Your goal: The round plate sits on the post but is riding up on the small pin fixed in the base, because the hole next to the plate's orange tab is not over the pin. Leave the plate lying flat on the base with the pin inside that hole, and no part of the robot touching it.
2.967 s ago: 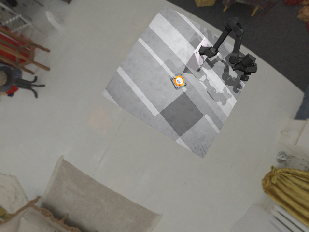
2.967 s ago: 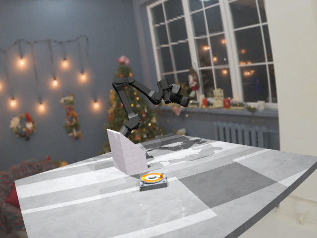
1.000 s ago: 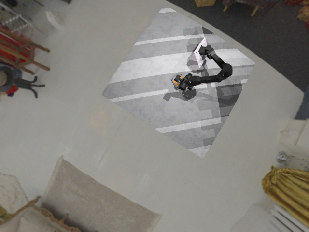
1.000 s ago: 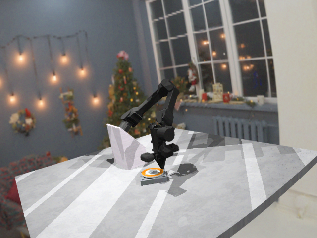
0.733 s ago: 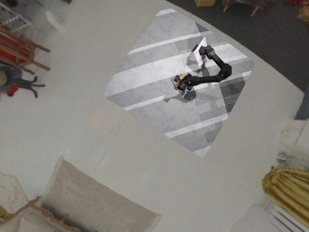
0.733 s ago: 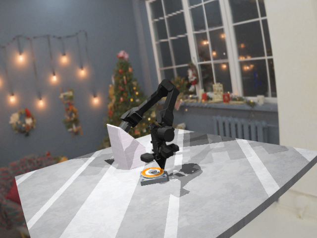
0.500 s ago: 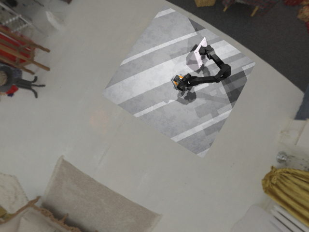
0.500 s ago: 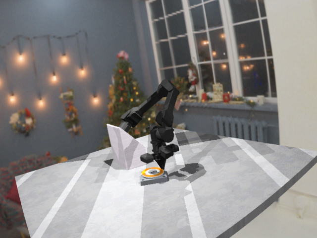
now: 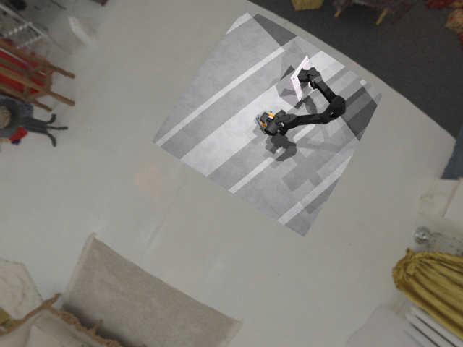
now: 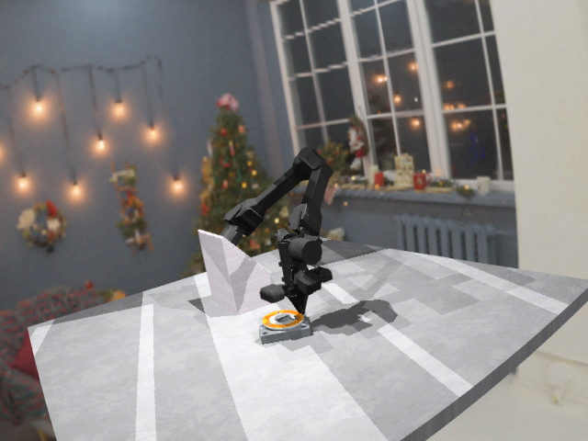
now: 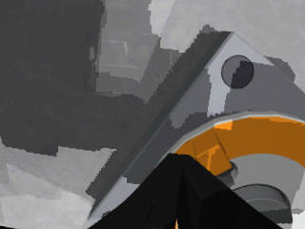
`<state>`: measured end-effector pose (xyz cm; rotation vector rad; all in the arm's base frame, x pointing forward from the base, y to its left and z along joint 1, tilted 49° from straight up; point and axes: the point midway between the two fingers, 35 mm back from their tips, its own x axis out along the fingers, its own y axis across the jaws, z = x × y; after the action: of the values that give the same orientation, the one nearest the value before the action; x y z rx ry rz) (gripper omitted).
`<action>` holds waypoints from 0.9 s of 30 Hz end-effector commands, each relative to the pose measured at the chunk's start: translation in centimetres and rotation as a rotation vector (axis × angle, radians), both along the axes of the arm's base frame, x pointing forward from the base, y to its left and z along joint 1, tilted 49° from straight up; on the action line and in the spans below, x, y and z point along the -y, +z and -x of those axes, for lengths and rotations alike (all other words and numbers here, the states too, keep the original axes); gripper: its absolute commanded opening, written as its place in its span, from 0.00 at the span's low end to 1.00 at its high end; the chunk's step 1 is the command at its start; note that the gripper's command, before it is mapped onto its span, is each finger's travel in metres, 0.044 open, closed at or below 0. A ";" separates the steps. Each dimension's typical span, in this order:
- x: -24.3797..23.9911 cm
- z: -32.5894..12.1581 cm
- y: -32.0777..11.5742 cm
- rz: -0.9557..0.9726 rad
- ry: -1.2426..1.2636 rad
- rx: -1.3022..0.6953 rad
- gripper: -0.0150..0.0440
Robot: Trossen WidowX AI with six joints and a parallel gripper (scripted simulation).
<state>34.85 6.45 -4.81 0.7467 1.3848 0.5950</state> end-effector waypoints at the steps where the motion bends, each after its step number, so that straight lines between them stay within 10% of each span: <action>1: 0.4 -0.8 -0.3 0.026 0.001 0.027 0.25; 27: 0.7 -1.1 -0.5 0.027 0.001 0.027 0.25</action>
<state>35.24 6.11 -5.10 0.7402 1.3805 0.5915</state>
